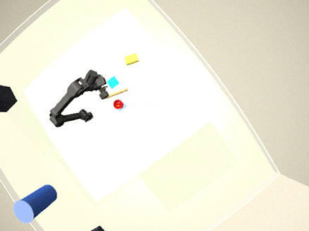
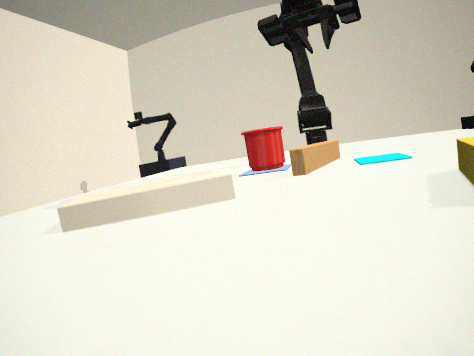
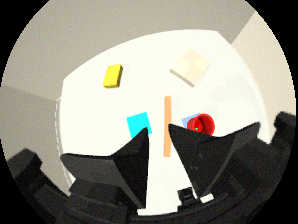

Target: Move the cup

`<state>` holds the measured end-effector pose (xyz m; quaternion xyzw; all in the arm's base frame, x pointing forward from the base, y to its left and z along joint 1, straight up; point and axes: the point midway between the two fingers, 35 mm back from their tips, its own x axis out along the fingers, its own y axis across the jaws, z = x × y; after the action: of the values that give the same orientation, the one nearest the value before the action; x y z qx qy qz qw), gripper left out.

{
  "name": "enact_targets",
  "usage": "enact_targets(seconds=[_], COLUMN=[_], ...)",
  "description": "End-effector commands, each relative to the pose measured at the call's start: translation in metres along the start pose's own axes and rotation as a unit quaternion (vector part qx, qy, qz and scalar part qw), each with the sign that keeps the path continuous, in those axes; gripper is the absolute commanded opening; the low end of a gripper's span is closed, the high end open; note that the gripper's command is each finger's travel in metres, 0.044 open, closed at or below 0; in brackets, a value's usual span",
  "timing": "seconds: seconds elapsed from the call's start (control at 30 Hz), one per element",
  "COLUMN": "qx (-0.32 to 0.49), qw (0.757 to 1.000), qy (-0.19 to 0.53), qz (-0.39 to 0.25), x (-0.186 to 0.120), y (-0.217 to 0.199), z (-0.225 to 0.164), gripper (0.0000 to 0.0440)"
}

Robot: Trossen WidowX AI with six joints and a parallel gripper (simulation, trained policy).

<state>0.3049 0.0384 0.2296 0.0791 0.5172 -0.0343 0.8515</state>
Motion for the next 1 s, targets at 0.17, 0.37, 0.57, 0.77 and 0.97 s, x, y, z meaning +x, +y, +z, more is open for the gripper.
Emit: enact_targets(seconds=[0.17, 0.37, 0.57, 0.77, 0.97], qx=[-0.017, -0.031, -0.043, -0.053, -0.061], qw=[0.998, 0.993, 0.987, 0.98, 0.973], qy=[0.059, 0.102, 0.143, 0.179, 0.209], qz=[-0.028, -0.044, -0.058, -0.069, -0.076], x=[0.008, 0.014, 0.021, 0.028, 0.036], y=[-0.011, -0.021, -0.032, -0.043, -0.055], z=[-0.007, -0.014, -0.02, -0.026, -0.032], gripper=[0.0113, 0.0116, 0.0125, 0.0131, 0.0136])
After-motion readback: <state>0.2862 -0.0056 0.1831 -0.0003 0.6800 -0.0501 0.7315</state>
